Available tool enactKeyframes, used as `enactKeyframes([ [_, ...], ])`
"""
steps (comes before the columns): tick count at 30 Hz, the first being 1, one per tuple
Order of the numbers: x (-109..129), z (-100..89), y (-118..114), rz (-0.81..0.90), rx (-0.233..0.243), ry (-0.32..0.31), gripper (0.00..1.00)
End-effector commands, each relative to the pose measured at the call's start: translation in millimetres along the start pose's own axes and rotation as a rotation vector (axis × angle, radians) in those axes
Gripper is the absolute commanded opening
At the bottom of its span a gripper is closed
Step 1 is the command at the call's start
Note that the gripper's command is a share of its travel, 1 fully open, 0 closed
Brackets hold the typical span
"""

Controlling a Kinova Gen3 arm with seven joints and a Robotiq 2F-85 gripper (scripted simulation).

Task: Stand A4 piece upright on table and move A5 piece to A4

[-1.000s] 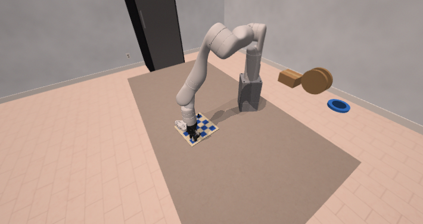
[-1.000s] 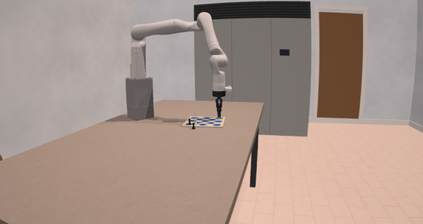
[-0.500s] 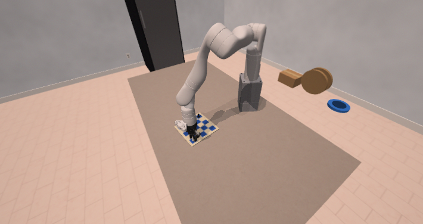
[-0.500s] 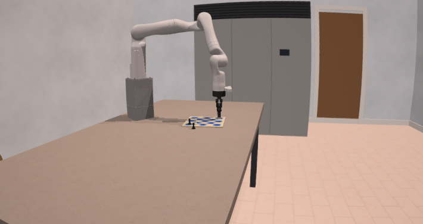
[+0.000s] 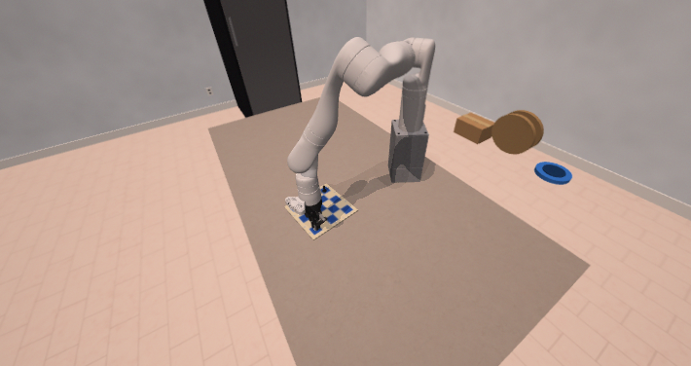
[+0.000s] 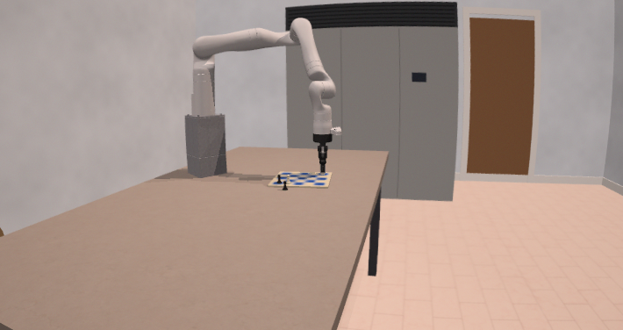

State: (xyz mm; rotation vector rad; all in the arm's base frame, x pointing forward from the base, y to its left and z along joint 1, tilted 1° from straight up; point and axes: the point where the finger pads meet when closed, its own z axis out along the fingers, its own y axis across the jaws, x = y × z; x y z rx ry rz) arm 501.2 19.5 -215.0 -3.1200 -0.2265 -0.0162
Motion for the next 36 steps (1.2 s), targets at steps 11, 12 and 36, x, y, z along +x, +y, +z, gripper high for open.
enactKeyframes([
  [11,1,-0.7,0,0.000,0.000,0.002,0.00],
  [12,1,-0.7,0,0.000,0.000,0.002,0.00],
  [36,1,-15.3,0,0.000,0.000,0.002,0.00],
])
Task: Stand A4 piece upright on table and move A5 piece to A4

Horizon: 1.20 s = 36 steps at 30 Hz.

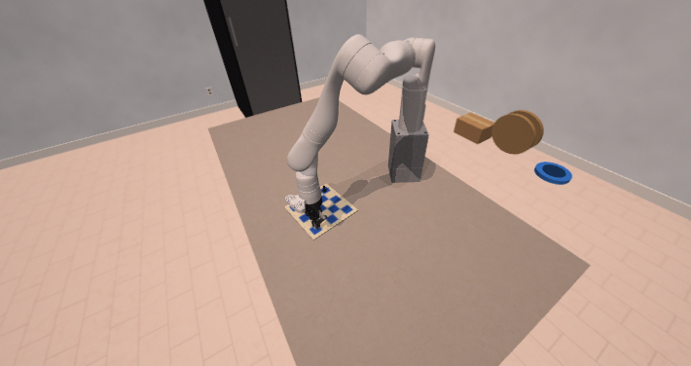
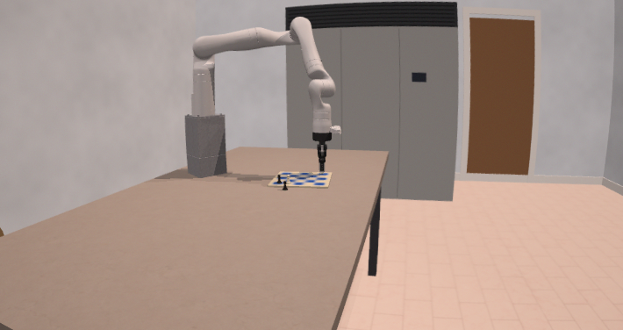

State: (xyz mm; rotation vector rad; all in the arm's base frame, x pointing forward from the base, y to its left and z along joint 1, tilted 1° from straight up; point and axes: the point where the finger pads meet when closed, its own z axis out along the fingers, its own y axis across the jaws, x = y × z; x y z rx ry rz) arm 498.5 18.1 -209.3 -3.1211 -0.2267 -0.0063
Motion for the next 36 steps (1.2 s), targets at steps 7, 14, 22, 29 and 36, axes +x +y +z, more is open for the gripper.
enactKeyframes([
  [7,3,-43.8,-1,0.000,0.001,0.008,0.00],
  [14,3,-88.2,-1,0.000,0.001,0.008,0.00],
  [22,3,-95.0,-1,0.000,0.001,0.008,0.00],
  [29,0,-95.0,-1,0.008,0.001,0.008,0.00],
  [36,-32,-96.2,-5,0.108,-0.004,0.003,0.00],
])
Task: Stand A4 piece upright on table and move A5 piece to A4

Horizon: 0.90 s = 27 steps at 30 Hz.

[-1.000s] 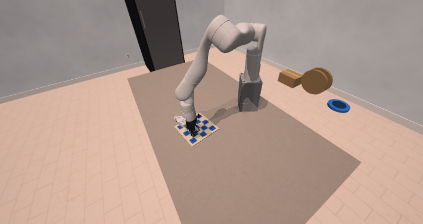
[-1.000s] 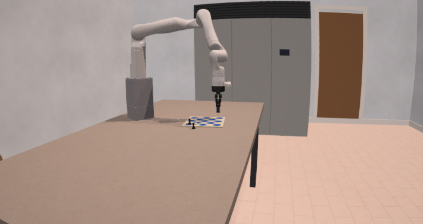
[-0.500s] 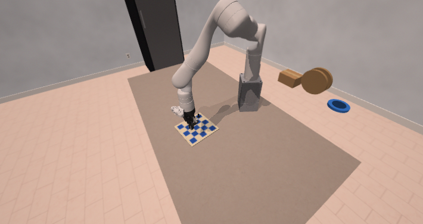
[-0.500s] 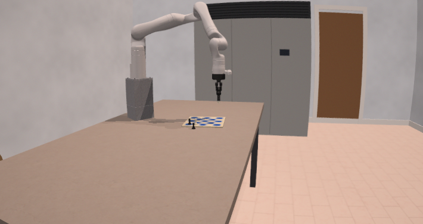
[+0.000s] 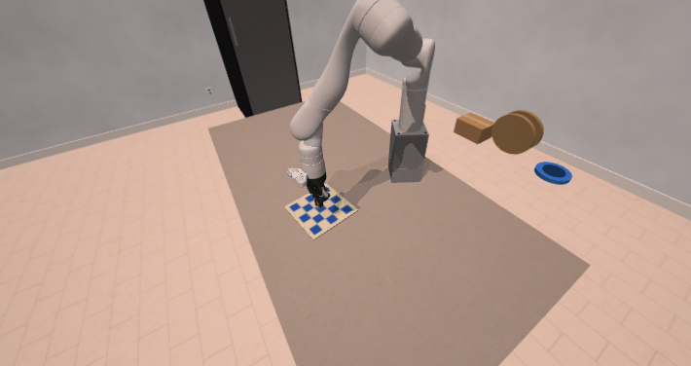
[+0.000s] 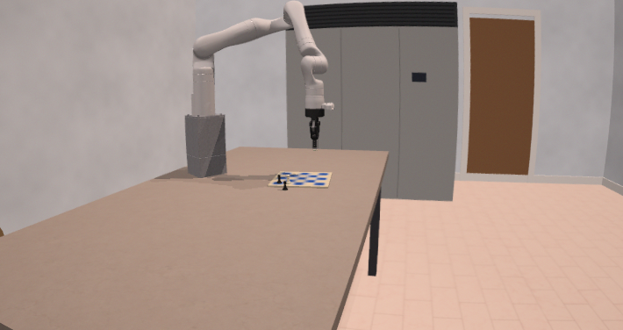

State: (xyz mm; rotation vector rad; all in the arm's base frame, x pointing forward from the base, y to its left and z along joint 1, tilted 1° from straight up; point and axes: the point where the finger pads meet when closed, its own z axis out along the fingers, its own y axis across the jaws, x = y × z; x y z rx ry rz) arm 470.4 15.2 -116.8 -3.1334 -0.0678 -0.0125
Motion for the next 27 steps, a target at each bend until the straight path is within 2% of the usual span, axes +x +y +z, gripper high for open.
enactKeyframes([
  [1,-5,-3.6,-2,0.007,0.001,-0.001,0.00],
  [20,-5,-1.3,-2,0.007,0.004,0.001,0.00],
  [23,-5,3.6,-2,0.007,0.007,0.004,0.00],
  [27,-5,20.0,-3,0.007,0.007,0.004,0.00],
])
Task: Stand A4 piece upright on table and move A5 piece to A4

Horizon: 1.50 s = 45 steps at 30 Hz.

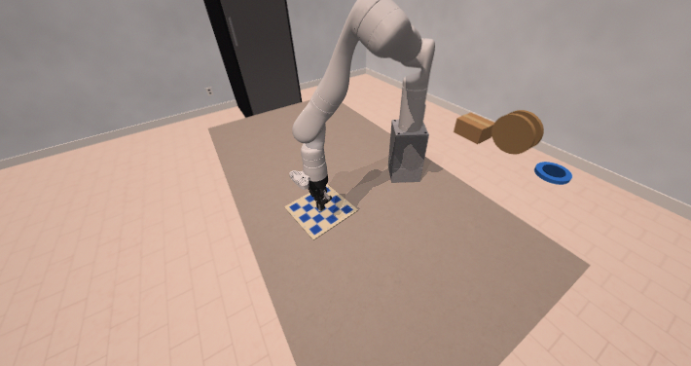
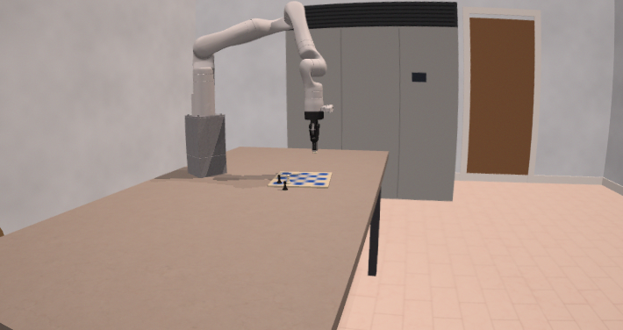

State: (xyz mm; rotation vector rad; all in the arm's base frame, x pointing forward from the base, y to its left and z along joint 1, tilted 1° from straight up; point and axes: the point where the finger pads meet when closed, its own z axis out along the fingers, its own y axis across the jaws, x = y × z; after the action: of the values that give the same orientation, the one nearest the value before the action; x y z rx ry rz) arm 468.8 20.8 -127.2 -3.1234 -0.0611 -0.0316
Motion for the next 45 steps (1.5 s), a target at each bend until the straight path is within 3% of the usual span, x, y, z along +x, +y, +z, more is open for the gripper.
enactKeyframes([
  [1,-3,14.5,3,0.003,-0.003,-0.009,0.00],
  [8,-4,52.0,3,0.003,-0.003,-0.009,0.00],
  [18,-4,79.2,3,0.003,-0.003,-0.009,0.00],
  [45,-4,82.8,3,0.003,-0.003,-0.009,0.00],
])
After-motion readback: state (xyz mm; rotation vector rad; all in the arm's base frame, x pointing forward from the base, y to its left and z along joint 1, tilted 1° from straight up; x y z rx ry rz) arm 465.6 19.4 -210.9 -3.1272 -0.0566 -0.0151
